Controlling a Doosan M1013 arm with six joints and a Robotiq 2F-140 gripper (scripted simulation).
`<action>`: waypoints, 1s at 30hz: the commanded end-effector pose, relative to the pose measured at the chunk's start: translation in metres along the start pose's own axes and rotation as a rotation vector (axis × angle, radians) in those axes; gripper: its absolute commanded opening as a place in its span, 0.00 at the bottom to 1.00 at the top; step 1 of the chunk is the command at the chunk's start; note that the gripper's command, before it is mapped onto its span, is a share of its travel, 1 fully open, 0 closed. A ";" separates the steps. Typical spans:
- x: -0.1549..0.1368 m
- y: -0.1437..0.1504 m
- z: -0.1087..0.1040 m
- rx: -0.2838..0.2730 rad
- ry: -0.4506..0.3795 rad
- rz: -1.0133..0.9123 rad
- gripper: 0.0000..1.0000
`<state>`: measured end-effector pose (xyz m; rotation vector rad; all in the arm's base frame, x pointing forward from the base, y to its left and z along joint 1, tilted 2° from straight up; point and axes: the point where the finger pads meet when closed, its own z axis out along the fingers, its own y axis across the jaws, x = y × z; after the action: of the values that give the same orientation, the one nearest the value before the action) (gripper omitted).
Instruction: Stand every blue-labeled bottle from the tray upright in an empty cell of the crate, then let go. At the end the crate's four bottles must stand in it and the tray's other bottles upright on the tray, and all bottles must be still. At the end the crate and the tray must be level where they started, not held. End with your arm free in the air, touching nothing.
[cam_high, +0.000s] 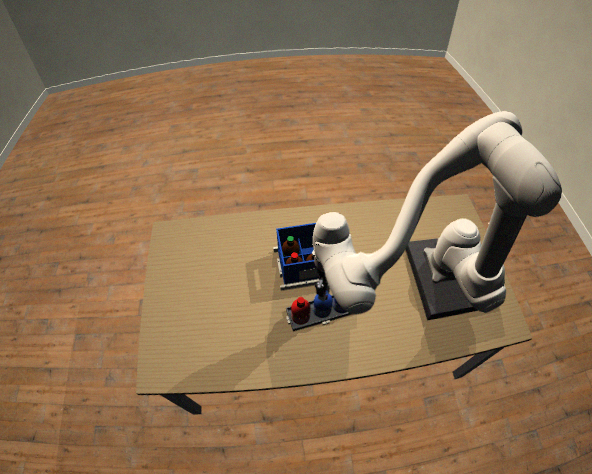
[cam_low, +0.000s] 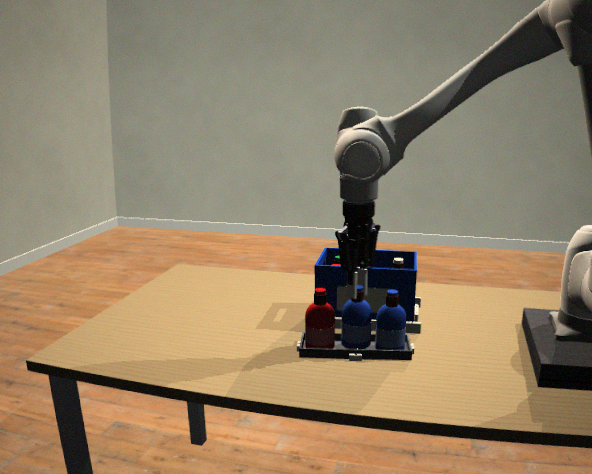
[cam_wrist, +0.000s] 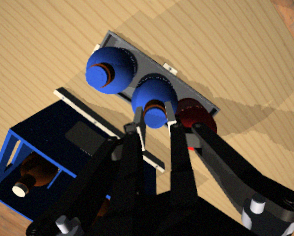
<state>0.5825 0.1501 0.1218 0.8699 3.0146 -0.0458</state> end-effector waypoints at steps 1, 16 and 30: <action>0.000 0.000 -0.003 0.000 0.000 0.000 0.00; -0.001 0.000 -0.018 0.000 0.000 0.000 0.00; -0.001 0.000 -0.028 0.000 0.000 0.000 0.00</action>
<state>0.5832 0.1504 0.1487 0.8699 3.0146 -0.0458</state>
